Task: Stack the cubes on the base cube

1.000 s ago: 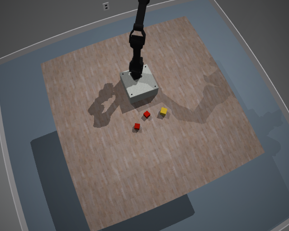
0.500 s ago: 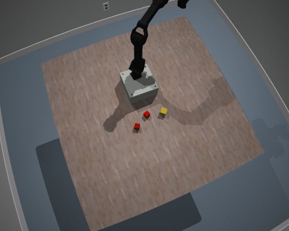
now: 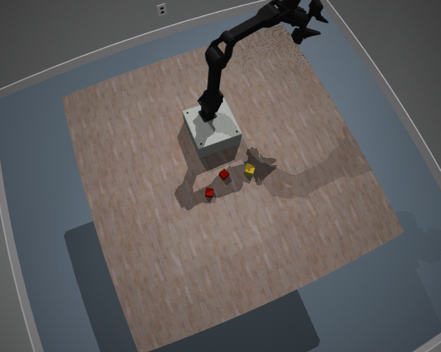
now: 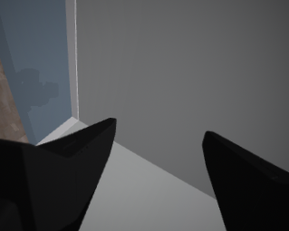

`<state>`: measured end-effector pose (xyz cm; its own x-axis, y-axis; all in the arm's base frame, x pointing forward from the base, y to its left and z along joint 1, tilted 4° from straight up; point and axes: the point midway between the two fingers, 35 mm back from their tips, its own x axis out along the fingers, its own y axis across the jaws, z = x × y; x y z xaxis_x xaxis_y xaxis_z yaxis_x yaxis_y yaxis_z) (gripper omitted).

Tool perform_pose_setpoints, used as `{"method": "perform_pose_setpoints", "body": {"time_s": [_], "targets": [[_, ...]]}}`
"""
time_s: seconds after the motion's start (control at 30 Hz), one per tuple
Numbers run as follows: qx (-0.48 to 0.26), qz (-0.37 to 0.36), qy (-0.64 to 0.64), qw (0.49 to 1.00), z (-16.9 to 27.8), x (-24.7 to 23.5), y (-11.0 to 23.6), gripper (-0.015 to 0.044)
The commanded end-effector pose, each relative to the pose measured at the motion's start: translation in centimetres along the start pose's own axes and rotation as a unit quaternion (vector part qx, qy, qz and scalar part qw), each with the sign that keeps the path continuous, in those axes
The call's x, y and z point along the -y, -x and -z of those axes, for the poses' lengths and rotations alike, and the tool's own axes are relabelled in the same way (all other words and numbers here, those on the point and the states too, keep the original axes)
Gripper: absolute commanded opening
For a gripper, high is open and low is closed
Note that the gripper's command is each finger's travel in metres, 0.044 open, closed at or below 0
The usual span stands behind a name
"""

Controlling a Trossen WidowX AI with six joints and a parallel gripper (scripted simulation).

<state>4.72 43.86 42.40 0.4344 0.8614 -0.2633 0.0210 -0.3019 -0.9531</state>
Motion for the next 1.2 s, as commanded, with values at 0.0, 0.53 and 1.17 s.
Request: {"method": "perform_pose_setpoints", "body": {"time_s": [0.0, 0.53, 1.17], "targets": [[-0.038, -0.035, -0.046, 0.998, 3.6, -2.2, -2.4, 0.0265], [-0.214, -0.152, -0.26, 0.929, 20.2, -13.1, -7.0, 0.0265], [-0.425, -0.204, -0.533, 0.703, 37.7, -28.5, -0.7, 0.0265]]}}
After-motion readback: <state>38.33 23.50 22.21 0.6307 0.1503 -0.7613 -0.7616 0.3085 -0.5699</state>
